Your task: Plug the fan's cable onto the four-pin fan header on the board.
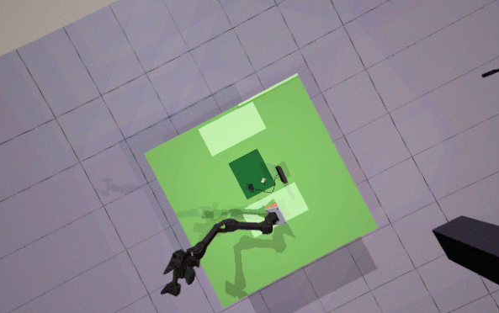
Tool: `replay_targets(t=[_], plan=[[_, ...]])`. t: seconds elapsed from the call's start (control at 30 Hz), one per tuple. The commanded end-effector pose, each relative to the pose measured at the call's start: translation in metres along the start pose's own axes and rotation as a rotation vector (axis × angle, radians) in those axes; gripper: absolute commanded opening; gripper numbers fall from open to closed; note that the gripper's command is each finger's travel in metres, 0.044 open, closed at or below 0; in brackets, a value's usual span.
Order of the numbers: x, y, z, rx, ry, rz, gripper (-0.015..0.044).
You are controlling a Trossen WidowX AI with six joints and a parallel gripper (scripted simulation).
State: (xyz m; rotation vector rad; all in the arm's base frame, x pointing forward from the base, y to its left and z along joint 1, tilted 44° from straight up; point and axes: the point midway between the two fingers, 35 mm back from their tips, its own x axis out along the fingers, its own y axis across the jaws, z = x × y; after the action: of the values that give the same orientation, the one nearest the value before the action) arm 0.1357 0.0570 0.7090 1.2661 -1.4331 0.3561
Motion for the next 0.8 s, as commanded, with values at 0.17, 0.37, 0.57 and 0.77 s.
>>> replay_targets(t=[0.17, 0.37, 0.57, 0.77], plan=[[0.001, 0.004, 0.01, 0.031, -0.017, -0.007, 0.0387], [0.013, 0.017, 0.1, 0.298, -0.168, -0.096, 0.023], [0.018, -0.01, 0.188, 0.559, -0.332, -0.223, 0.021], [0.011, -0.071, 0.259, 0.797, -0.502, -0.388, 0.021]])
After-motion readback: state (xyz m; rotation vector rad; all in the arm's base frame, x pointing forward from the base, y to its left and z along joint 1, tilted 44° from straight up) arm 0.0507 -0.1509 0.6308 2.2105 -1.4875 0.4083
